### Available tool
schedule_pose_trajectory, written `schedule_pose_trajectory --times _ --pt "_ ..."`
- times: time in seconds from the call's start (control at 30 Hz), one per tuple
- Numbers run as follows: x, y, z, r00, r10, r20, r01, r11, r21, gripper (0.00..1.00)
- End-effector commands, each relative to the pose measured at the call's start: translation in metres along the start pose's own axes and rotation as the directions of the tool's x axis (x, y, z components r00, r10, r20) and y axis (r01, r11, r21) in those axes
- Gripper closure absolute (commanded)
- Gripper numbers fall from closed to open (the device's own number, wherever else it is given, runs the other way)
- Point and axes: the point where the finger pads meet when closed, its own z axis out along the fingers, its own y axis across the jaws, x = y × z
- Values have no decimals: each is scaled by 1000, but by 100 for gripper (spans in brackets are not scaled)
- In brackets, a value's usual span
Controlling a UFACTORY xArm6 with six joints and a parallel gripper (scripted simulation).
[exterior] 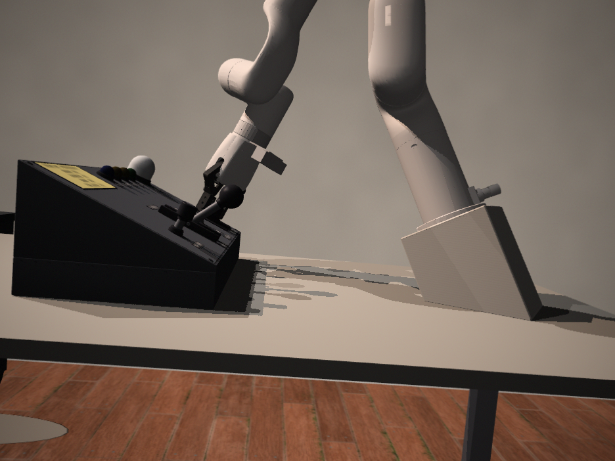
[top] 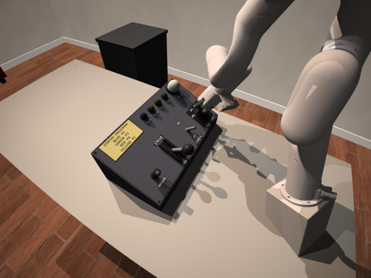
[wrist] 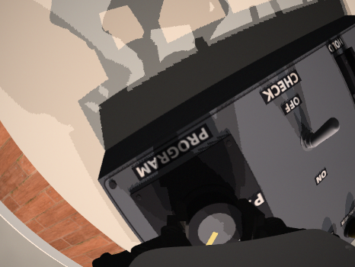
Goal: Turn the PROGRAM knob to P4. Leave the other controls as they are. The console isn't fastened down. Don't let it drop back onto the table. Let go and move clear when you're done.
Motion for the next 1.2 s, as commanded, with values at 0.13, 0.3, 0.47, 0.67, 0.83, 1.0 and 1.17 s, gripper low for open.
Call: schedule_pose_trajectory --times 0.13,0.3,0.47,0.67,0.83,1.0,1.17 --pt "-1 0 0 978 206 -15 -207 978 -6 100" --pt "-1 0 0 970 241 -15 -241 970 -5 100" --pt "-1 0 0 962 273 -15 -273 962 -5 100" --pt "-1 0 0 960 280 -15 -280 960 -5 100" --pt "-1 0 0 960 280 -15 -280 960 -5 100" --pt "-1 0 0 960 280 -15 -280 960 -5 100" --pt "-1 0 0 960 280 -15 -280 960 -5 24"
